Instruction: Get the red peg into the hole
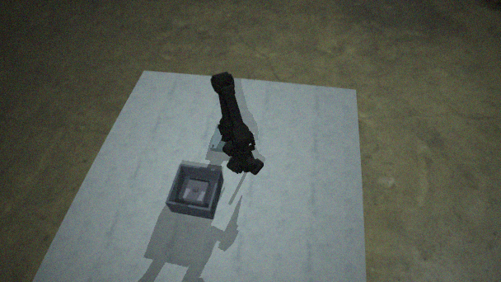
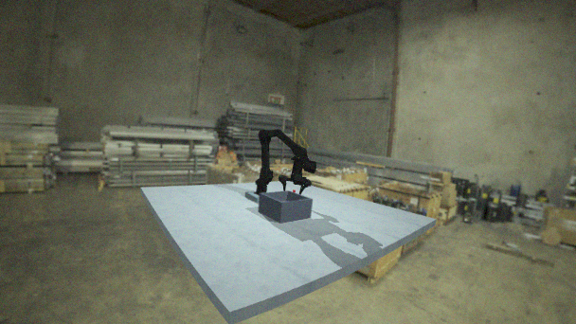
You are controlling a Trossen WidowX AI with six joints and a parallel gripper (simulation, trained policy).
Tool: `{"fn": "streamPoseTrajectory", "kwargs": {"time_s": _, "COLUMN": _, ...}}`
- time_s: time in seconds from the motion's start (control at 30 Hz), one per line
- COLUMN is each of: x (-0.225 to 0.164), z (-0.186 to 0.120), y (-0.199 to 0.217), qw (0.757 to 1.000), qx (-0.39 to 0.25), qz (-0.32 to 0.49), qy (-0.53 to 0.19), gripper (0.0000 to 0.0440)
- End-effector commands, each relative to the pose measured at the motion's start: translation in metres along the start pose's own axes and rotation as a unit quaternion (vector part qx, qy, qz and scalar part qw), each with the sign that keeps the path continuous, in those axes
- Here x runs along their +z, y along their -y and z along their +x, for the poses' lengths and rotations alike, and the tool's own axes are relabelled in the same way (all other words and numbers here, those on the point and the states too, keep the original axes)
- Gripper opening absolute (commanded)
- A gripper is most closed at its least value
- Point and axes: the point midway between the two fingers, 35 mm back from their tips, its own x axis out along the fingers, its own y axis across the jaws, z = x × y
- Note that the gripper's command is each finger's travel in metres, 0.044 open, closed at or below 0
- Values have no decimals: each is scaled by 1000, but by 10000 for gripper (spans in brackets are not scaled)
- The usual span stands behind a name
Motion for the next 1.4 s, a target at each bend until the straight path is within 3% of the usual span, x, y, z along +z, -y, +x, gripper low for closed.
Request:
{"fn": "streamPoseTrajectory", "kwargs": {"time_s": 0.0, "x": -2, "z": 8, "y": -3, "qw": 999, "qx": -5, "qz": 33, "qy": 14, "gripper": 440}}
{"fn": "streamPoseTrajectory", "kwargs": {"time_s": 0.13, "x": -3, "z": 18, "y": -8, "qw": 998, "qx": -4, "qz": 61, "qy": 31, "gripper": 429}}
{"fn": "streamPoseTrajectory", "kwargs": {"time_s": 0.23, "x": -3, "z": 25, "y": -11, "qw": 997, "qx": -5, "qz": 70, "qy": 40, "gripper": 380}}
{"fn": "streamPoseTrajectory", "kwargs": {"time_s": 0.73, "x": -3, "z": 49, "y": -2, "qw": 992, "qx": -58, "qz": 96, "qy": 53, "gripper": 14}}
{"fn": "streamPoseTrajectory", "kwargs": {"time_s": 1.37, "x": 35, "z": -43, "y": 9, "qw": 979, "qx": -38, "qz": 117, "qy": 164, "gripper": 0}}
